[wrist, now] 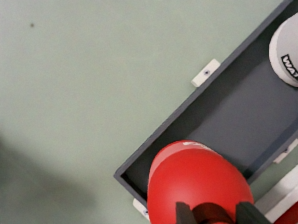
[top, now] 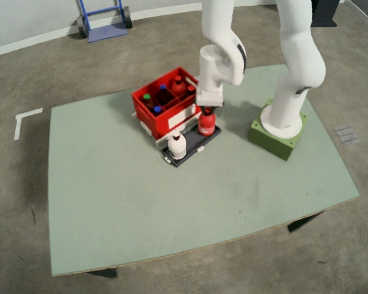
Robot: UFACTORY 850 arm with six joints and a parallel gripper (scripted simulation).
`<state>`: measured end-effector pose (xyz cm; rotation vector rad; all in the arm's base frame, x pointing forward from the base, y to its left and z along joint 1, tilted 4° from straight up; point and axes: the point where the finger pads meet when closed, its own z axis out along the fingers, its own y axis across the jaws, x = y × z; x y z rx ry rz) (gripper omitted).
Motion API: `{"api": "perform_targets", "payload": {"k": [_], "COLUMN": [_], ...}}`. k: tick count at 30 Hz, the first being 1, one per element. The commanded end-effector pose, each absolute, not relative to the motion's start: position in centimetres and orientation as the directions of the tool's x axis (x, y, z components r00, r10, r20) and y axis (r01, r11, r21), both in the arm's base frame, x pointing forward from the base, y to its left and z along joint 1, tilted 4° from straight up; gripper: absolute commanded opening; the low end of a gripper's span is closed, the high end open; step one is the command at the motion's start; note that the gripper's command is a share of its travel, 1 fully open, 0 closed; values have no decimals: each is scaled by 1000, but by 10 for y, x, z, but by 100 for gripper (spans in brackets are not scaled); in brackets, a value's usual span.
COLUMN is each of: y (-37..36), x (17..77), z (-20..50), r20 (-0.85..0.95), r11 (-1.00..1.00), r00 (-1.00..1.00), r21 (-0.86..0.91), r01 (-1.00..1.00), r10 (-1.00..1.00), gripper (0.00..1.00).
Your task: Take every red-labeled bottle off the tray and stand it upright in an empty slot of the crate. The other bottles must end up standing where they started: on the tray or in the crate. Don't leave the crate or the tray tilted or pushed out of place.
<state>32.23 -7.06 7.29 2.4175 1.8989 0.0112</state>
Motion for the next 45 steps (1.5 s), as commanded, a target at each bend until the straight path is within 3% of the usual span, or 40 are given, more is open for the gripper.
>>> {"api": "perform_targets", "payload": {"k": [1,45], "y": [-71,-70], "x": [323,322], "z": [74,84], "r20": [-35,-35], "r11": [-236,-236], "r00": [238,238], "r21": [55,55], "r01": [970,970], "r10": [971,971], "gripper": [0,0]}}
